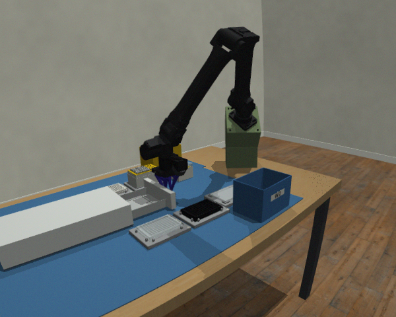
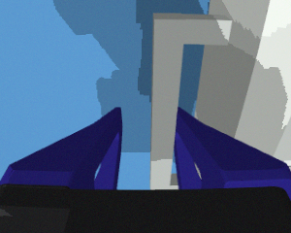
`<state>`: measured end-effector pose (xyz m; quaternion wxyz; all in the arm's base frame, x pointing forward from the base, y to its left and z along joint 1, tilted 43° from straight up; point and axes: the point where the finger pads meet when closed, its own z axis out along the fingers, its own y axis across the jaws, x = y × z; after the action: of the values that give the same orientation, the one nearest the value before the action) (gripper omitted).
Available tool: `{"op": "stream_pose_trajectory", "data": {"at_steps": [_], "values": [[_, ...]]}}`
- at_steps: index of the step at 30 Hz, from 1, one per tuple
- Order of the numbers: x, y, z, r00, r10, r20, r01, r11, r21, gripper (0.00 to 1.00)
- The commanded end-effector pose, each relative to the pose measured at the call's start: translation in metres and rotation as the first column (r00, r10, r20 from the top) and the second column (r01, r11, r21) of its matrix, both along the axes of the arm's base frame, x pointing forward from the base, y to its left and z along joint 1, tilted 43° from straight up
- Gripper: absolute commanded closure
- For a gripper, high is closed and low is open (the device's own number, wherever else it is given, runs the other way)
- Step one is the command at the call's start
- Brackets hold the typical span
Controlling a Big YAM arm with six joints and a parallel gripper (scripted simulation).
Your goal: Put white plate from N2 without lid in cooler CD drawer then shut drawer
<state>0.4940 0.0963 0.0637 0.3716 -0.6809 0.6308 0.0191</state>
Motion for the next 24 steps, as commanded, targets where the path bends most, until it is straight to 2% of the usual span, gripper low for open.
{"op": "stream_pose_trajectory", "data": {"at_steps": [1,19,24], "values": [[-0.012,0.005,0.005,1.000,0.004,-0.011,-0.004,1.000,0.010,0.70],[-0.012,0.005,0.005,1.000,0.004,-0.011,-0.004,1.000,0.010,0.70],[-0.011,-0.010,0.008,1.000,-0.009,-0.001,0.009,1.000,0.003,0.70]]}}
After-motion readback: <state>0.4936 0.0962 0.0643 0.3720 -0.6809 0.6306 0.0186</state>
